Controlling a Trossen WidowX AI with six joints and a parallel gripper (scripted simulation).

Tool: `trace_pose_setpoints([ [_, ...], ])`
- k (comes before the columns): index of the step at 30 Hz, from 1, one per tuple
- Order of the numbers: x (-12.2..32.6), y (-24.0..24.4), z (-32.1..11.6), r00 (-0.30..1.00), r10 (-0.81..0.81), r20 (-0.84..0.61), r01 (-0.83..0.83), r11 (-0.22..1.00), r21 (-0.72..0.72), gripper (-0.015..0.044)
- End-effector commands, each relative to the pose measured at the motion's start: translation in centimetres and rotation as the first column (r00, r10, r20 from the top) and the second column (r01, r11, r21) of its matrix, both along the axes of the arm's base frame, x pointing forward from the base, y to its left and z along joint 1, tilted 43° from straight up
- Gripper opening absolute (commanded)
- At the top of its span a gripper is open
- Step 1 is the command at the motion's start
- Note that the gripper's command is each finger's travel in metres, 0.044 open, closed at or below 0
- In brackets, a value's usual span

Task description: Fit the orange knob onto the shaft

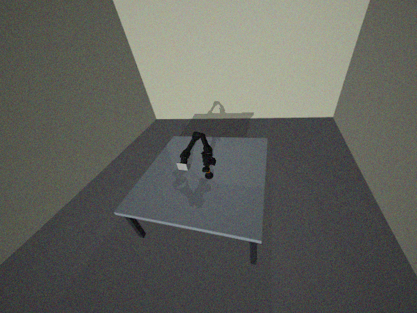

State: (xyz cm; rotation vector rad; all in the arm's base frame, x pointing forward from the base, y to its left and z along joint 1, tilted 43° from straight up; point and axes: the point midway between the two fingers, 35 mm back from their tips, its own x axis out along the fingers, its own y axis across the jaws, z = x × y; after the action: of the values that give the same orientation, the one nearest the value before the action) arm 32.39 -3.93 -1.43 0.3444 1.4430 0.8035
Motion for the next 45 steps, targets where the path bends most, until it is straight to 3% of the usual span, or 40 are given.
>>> trace_pose_setpoints([
  [1,0.05,0.08,-0.1,1.0,0.0,0.004,0.0,1.0,0.003,0.0],
  [30,-0.03,-0.12,0.22,1.0,0.0,0.004,0.0,1.0,0.003,0.0],
  [37,0.2,-0.06,0.1,0.98,0.145,0.137,-0.147,0.989,0.006,0.0],
  [45,0.29,0.14,-0.17,0.978,0.152,0.144,-0.155,0.988,0.006,0.0],
])
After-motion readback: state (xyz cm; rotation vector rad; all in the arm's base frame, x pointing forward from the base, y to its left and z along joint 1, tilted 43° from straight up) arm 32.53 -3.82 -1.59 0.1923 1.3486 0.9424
